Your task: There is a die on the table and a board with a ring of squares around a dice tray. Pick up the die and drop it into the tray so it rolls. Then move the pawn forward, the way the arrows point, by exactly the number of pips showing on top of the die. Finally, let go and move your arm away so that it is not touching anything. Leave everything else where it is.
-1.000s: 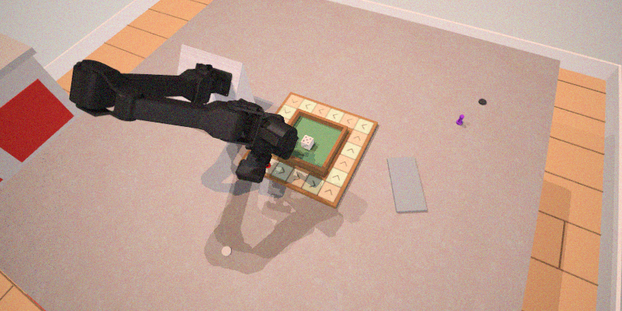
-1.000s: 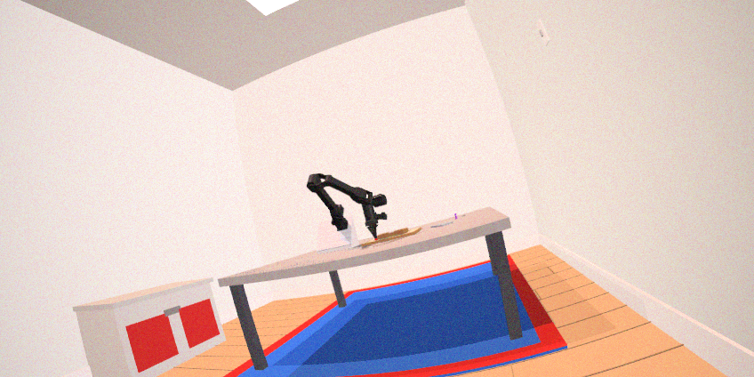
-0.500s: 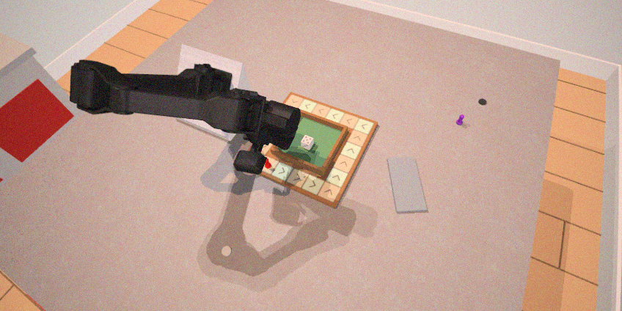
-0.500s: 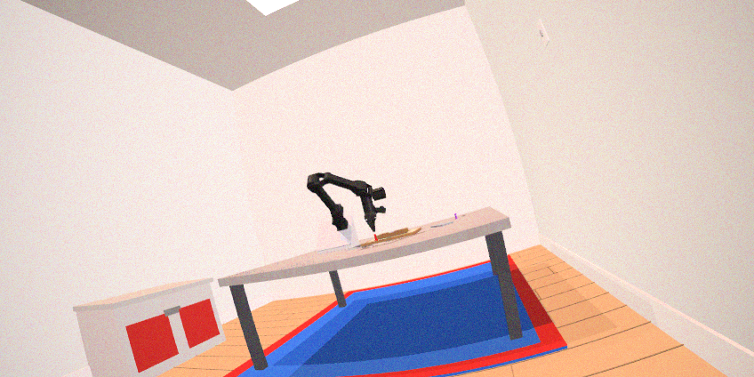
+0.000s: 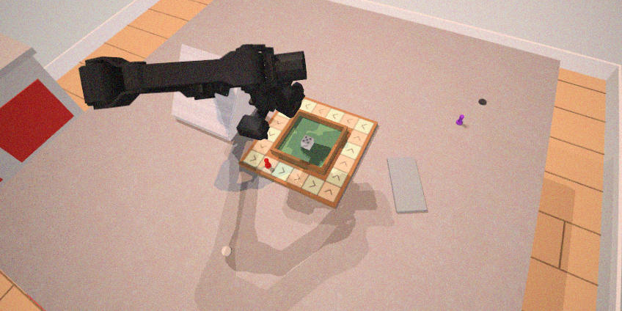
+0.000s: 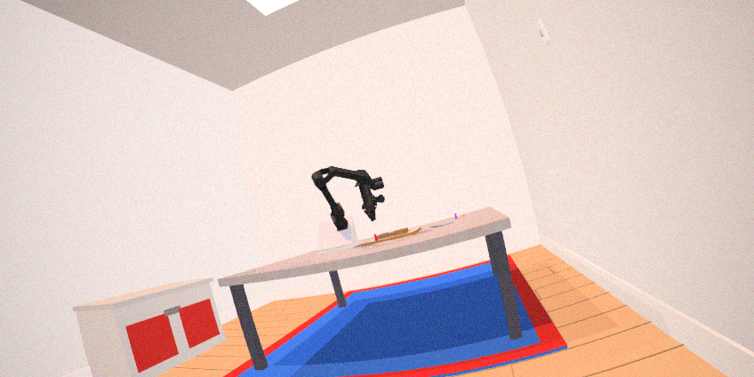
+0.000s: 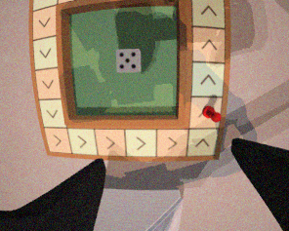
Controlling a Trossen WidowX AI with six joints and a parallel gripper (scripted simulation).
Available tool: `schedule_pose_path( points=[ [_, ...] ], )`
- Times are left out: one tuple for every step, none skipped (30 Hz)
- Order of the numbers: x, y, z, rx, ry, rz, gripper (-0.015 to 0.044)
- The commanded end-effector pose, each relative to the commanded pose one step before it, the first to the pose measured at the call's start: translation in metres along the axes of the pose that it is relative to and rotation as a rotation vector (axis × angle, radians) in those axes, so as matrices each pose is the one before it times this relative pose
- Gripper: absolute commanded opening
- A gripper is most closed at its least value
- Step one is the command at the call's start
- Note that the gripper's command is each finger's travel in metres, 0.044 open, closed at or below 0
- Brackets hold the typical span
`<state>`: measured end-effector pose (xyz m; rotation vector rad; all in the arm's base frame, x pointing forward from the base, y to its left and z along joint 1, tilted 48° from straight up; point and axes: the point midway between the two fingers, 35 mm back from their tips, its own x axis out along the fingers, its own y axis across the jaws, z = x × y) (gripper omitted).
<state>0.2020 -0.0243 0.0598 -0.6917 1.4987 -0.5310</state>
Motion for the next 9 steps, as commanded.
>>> schedule_pose_path(
  points=[
    [-0.02518, 0.04240, -0.01444, 0.0875, 0.02100, -0.01927, 0.0440],
    [-0.00496, 0.00674, -0.00522, 0.0209, 0.00136, -0.01099, 0.0440],
    [-0.00387, 0.00486, -0.00450, 0.0172, 0.00033, -0.01028, 0.0440],
    [-0.00231, 0.00270, -0.00285, 0.0107, -0.00019, -0.00682, 0.0440],
    [-0.00077, 0.00086, -0.00097, 0.0036, -0.00013, -0.00238, 0.0440],
    [0.00000, 0.00000, 0.00000, 0.0000, 0.00000, 0.00000, 0.0440],
    [0.00000, 0.00000, 0.00000, 0.0000, 0.00000, 0.00000, 0.0440],
    [0.00000, 0.00000, 0.00000, 0.0000, 0.00000, 0.00000, 0.0440],
    [0.00755, -0.01008, 0.00949, -0.0360, -0.01023, 0.02581, 0.0440]
  ],
)
